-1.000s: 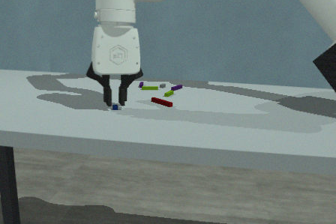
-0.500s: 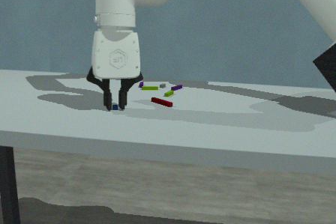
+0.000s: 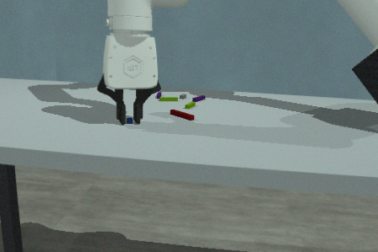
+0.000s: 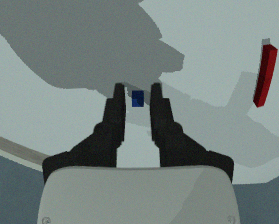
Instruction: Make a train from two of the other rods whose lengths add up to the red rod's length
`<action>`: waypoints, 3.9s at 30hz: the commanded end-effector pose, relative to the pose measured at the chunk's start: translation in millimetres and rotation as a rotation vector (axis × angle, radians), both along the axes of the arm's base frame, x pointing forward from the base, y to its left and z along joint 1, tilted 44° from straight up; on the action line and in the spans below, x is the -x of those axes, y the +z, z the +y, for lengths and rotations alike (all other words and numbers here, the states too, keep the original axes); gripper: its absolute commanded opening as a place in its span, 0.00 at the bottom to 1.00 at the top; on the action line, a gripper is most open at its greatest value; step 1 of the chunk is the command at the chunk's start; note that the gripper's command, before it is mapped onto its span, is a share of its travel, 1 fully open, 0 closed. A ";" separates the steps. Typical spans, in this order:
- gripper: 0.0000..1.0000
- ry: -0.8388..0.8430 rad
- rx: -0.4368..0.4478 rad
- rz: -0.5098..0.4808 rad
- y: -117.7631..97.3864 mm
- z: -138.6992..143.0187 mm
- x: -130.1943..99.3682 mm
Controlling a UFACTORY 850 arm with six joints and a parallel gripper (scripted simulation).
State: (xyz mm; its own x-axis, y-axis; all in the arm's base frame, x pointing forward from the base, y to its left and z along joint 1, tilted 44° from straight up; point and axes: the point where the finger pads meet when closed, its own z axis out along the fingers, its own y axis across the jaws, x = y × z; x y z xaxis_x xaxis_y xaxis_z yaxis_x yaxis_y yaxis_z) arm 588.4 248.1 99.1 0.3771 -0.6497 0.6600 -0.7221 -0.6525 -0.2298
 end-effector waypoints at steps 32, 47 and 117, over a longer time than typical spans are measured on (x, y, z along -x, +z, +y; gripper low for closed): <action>0.04 0.001 -0.001 -0.001 0.6 0.7 -0.2; 0.04 0.001 -0.001 -0.001 0.6 0.7 -0.2; 0.04 0.473 0.384 0.256 135.8 -132.1 94.5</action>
